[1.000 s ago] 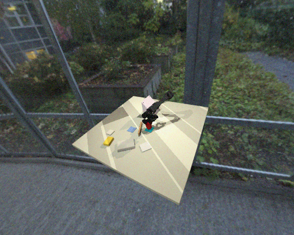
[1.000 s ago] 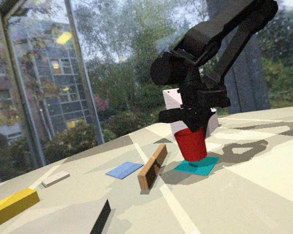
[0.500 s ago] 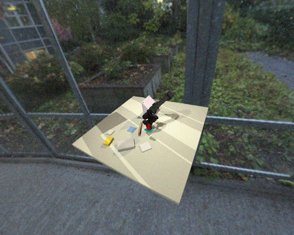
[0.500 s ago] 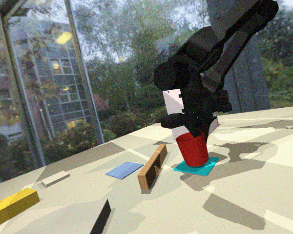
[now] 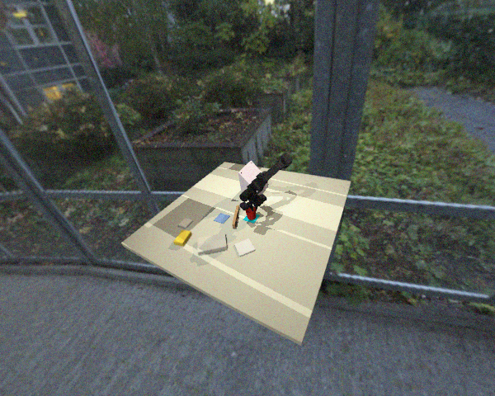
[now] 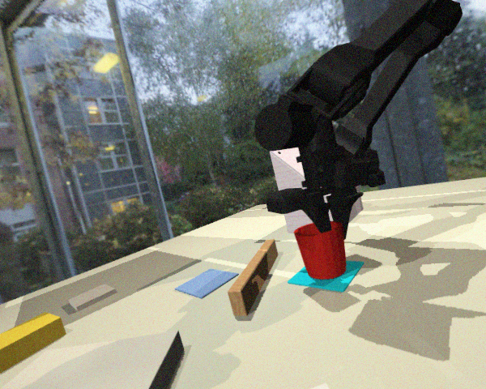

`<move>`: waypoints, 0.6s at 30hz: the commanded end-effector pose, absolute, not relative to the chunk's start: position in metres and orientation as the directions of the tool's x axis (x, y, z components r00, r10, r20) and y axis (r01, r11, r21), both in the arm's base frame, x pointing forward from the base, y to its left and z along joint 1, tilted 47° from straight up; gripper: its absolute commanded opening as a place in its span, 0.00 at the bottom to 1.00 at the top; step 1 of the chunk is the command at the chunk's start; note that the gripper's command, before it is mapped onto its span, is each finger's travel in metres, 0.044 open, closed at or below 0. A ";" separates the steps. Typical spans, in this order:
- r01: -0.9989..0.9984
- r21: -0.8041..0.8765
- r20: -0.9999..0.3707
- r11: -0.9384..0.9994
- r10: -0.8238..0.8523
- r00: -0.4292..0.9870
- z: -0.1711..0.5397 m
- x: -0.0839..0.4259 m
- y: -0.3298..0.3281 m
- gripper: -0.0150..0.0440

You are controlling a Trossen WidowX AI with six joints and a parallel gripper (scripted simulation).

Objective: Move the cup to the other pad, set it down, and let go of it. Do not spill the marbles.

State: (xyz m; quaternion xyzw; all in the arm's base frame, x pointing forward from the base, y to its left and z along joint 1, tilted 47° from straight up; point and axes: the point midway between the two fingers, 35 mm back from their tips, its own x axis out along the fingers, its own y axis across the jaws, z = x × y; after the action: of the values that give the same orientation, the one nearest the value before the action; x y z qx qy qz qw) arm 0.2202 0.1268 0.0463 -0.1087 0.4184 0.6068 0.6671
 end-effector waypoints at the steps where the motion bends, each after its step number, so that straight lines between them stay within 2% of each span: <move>1: -0.902 0.361 -0.690 0.238 0.718 -0.086 0.047 0.220 0.127 0.47; 18: -0.901 0.362 -0.692 0.240 0.717 -0.086 0.056 0.223 0.115 0.47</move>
State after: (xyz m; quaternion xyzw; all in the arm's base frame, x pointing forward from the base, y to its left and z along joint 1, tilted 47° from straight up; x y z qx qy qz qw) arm 0.2204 0.1186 0.0529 -0.1054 0.4207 0.6070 0.6659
